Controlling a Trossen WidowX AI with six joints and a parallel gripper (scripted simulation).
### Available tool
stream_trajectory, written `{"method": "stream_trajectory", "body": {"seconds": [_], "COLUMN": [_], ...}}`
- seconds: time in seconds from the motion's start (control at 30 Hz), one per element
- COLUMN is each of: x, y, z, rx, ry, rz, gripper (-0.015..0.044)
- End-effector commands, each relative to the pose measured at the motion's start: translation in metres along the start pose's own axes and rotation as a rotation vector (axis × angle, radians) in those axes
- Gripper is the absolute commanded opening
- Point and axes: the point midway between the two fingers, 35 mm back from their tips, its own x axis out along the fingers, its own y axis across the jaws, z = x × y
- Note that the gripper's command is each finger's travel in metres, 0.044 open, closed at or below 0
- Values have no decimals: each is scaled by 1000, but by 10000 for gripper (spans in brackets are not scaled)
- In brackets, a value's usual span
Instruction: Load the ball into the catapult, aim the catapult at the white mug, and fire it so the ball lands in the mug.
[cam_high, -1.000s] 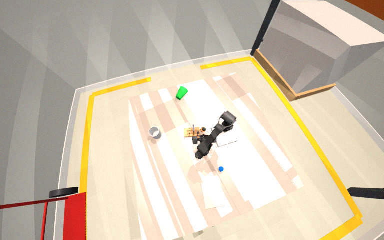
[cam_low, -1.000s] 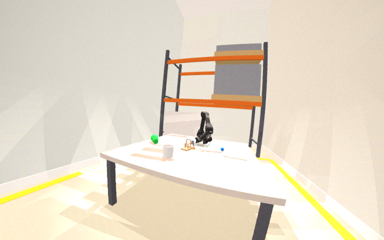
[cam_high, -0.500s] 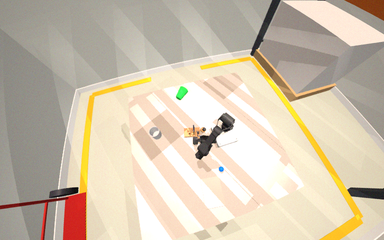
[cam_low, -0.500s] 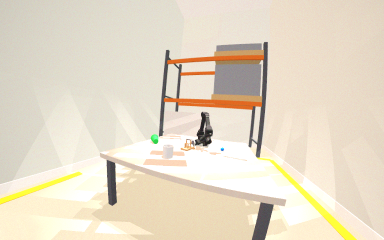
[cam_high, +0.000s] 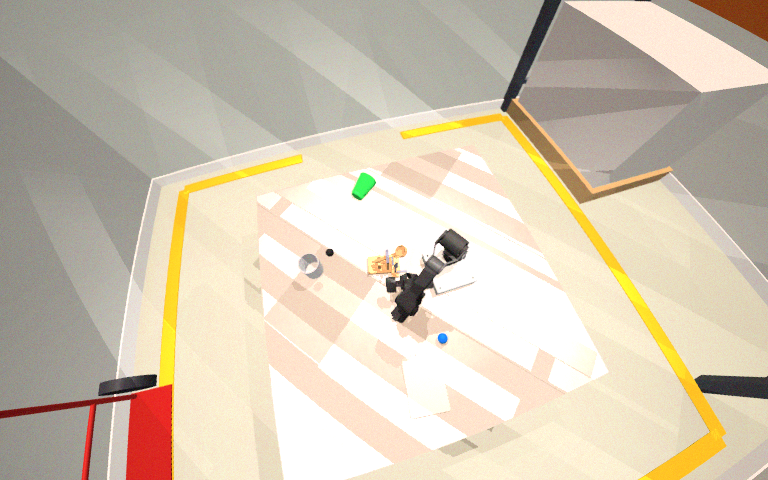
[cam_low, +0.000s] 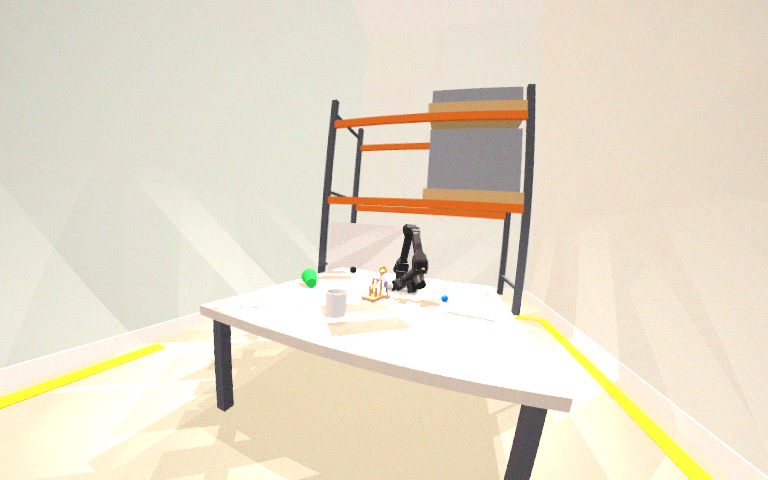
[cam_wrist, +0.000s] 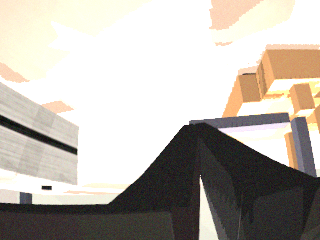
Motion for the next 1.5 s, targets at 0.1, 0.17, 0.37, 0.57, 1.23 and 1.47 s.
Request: {"method": "stream_trajectory", "body": {"seconds": [0.1, 0.17, 0.37, 0.57, 1.23, 1.47], "x": [-97, -99, -87, -90, -103, -108], "y": [2, 2, -7, -30, -132, -174], "z": [-35, -36, -27, -24, -48, -71], "rx": [-20, -21, 21, 181, 760, 947], "ry": [-67, -69, -95, -205, -571, -693], "rz": [-70, -72, -69, -40, 29, 30], "gripper": [0, 0, 105, 263, 440, 440]}}
